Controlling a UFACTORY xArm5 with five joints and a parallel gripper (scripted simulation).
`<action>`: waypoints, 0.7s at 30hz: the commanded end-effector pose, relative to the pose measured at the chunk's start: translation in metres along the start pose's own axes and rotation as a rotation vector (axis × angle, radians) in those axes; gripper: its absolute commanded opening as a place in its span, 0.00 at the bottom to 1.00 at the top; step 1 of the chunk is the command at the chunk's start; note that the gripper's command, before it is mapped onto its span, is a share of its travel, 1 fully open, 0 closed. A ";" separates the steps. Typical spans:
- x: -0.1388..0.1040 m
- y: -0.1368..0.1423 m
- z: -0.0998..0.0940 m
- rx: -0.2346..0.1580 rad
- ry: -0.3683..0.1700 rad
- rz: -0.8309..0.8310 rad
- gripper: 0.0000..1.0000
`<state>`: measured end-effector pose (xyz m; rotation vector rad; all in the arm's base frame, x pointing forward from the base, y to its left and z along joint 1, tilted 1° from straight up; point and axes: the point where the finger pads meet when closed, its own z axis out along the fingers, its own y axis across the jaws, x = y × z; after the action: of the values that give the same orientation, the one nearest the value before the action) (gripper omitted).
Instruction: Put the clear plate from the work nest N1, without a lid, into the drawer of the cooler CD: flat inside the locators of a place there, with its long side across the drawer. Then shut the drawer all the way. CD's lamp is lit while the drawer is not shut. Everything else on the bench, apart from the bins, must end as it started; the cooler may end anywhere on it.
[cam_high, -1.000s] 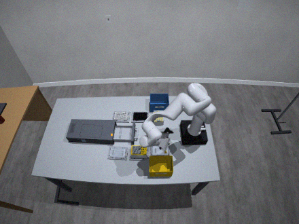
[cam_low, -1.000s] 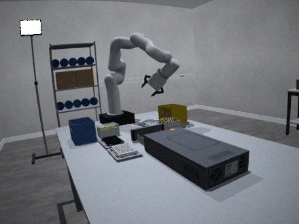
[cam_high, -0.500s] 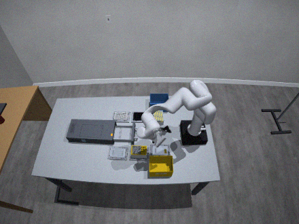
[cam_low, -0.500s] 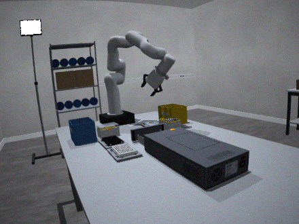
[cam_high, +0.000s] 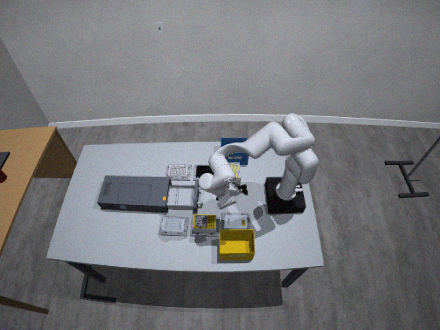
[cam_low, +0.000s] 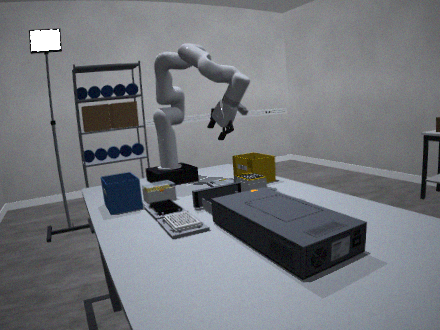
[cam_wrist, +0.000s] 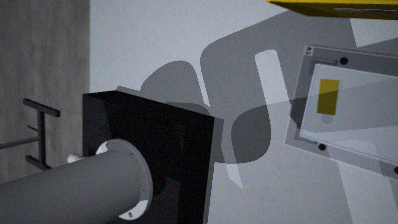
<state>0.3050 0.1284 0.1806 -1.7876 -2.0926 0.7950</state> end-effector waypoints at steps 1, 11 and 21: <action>-0.010 0.006 -0.008 -0.055 0.033 0.147 1.00; -0.031 0.015 -0.020 -0.132 0.110 0.418 1.00; -0.054 0.022 -0.033 -0.190 0.191 0.664 1.00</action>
<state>0.3416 0.0945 0.1965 -2.4472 -1.6400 0.6069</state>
